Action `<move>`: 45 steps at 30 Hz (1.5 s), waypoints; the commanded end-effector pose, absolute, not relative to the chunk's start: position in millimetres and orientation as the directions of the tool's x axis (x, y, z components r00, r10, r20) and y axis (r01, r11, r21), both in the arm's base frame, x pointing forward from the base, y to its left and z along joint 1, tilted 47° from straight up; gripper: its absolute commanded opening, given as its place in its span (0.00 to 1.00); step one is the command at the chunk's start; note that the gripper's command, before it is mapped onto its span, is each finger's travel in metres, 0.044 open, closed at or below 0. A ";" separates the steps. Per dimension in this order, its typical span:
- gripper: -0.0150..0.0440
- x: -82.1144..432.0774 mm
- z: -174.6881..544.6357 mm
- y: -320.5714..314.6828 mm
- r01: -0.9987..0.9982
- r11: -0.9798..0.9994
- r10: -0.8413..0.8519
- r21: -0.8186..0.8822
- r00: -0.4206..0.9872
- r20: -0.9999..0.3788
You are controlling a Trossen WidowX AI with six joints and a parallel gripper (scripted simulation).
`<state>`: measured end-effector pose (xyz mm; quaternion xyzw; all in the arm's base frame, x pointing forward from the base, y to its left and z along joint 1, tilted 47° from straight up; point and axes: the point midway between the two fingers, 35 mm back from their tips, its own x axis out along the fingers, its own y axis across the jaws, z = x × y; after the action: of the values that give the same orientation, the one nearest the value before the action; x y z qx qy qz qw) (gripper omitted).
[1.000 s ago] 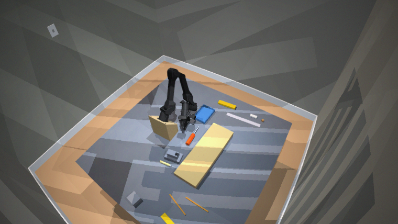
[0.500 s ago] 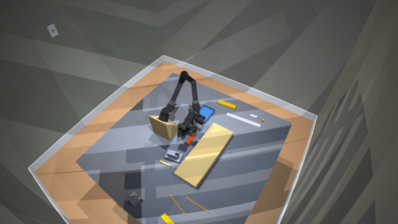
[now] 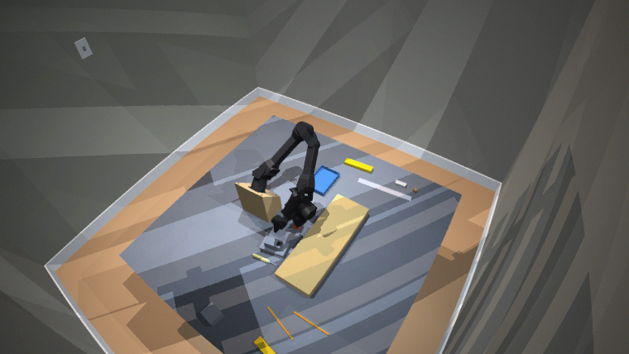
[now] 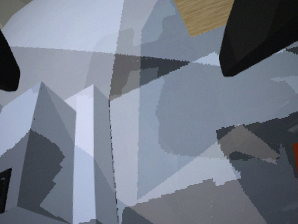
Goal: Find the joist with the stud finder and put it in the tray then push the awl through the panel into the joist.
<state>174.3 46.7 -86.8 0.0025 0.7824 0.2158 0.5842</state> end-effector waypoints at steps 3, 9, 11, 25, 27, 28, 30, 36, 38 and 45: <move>1.00 191.0 -113.3 15.5 -0.224 0.778 0.551 0.587 -0.208 -0.808; 1.00 197.9 -134.7 -17.8 -0.270 0.668 0.724 0.693 0.022 -0.689; 1.00 198.4 -140.9 -28.7 -0.295 0.649 0.752 0.702 0.109 -0.650; 1.00 198.2 -143.0 -32.6 -0.304 0.644 0.759 0.702 0.142 -0.635; 1.00 196.7 -142.3 -32.1 -0.304 0.644 0.759 0.702 0.142 -0.635; 1.00 195.6 -141.8 -31.8 -0.304 0.644 0.759 0.702 0.142 -0.635; 1.00 194.1 -141.1 -31.3 -0.304 0.644 0.759 0.702 0.141 -0.635; 1.00 193.8 -145.3 -27.4 -0.303 0.645 0.759 0.702 0.142 -0.636; 1.00 193.6 -147.7 -25.1 -0.303 0.645 0.759 0.702 0.142 -0.636; 1.00 192.7 -155.8 -17.2 -0.303 0.645 0.759 0.702 0.142 -0.636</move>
<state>196.7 -25.0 -152.2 0.2019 0.5424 0.3643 0.7296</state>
